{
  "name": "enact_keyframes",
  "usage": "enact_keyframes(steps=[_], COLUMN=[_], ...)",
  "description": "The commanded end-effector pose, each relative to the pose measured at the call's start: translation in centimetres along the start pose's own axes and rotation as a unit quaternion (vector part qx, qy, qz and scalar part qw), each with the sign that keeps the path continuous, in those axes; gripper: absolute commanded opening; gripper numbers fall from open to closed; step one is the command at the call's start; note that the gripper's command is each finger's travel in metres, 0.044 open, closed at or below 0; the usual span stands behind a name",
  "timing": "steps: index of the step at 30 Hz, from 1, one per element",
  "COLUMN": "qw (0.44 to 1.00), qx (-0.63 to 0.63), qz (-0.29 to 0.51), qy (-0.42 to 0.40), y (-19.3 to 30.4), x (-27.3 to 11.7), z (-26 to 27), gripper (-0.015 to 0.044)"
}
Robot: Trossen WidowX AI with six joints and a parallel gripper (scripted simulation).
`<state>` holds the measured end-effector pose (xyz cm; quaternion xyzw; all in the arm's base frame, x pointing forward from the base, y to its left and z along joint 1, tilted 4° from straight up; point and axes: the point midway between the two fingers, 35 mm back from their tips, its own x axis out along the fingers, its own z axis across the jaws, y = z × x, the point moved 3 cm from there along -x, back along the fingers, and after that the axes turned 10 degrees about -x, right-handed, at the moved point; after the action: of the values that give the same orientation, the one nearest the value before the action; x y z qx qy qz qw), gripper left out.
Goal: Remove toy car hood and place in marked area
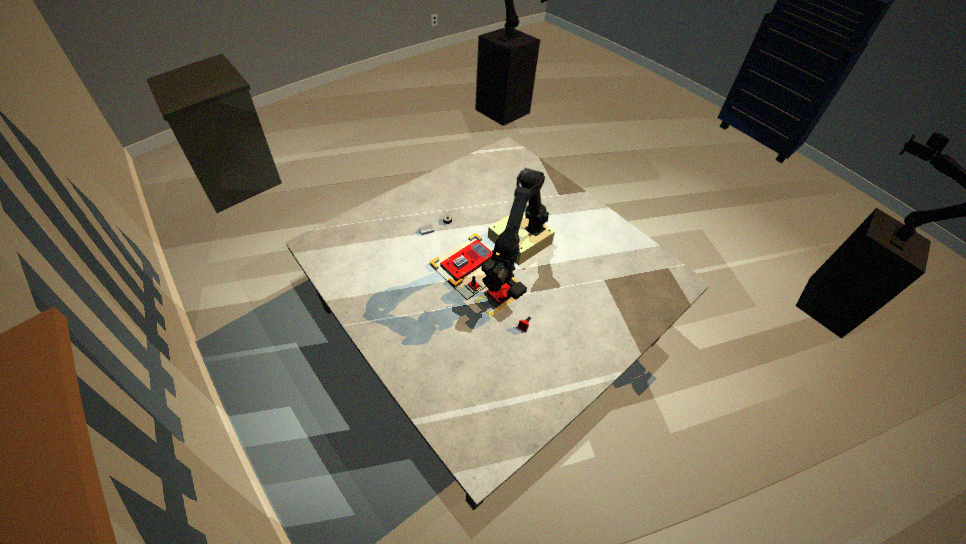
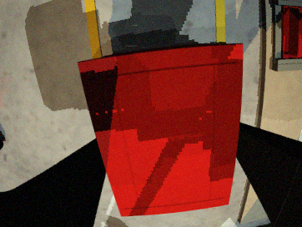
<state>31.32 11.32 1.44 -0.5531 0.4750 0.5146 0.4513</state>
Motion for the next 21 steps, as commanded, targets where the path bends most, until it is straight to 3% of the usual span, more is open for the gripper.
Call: enact_keyframes(steps=[1,21], qw=[1.0,1.0], qx=[-0.003,-0.003], qz=[0.001,0.001], qy=[-0.002,-0.002], y=[0.02,0.03], x=[0.23,1.21], z=[0.04,0.03], gripper=[0.0,0.0])
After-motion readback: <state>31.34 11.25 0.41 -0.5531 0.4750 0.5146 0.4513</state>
